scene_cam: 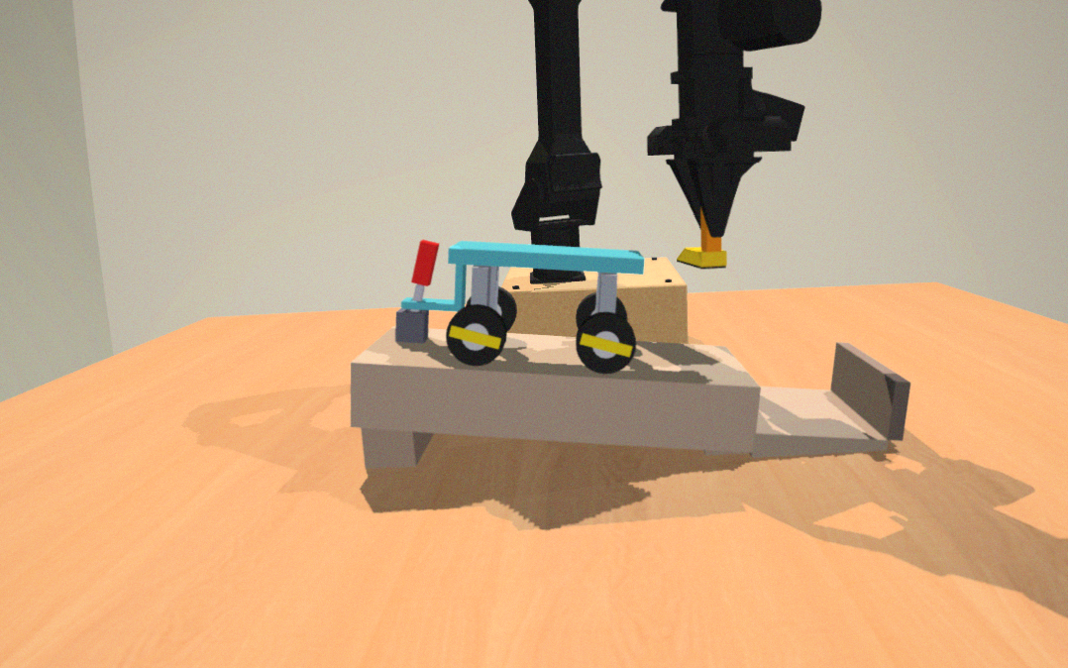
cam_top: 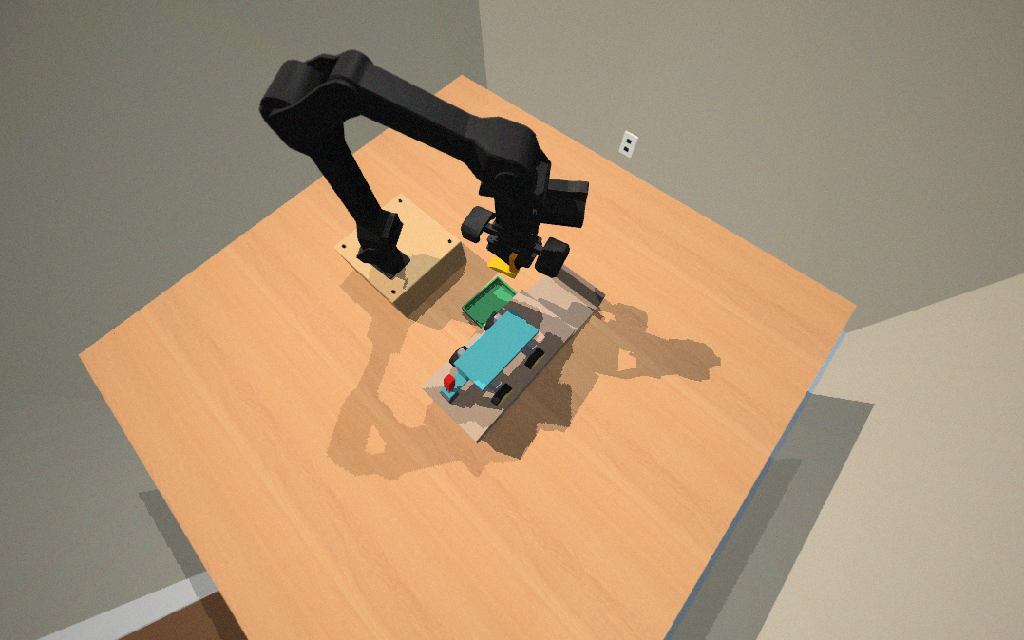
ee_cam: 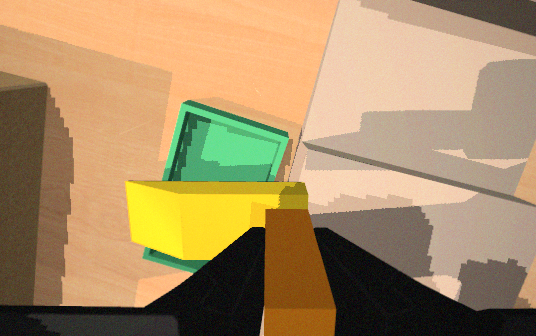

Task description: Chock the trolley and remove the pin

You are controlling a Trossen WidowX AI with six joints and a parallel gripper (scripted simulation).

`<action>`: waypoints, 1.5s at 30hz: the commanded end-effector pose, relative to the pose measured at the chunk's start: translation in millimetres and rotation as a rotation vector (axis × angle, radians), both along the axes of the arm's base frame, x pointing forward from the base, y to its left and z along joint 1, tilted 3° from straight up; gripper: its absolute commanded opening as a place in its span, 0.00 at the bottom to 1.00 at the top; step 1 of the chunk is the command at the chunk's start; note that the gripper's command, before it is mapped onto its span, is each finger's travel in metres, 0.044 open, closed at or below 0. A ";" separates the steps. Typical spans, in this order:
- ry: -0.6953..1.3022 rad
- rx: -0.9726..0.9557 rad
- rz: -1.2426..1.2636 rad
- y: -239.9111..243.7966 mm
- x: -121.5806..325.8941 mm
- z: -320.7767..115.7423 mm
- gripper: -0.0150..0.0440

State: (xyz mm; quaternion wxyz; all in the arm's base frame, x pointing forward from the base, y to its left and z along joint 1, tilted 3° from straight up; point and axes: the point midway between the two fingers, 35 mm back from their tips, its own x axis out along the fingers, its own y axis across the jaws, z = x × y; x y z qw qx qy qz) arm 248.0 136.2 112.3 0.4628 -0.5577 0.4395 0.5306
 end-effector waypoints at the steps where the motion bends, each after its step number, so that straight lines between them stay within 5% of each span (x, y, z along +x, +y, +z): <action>1: -0.003 -0.017 0.151 1.8 2.6 2.5 0.25; 34: 0.053 -0.146 1.298 5.1 2.6 2.4 0.25; 45: 0.054 -0.148 1.320 4.8 12.6 0.3 0.25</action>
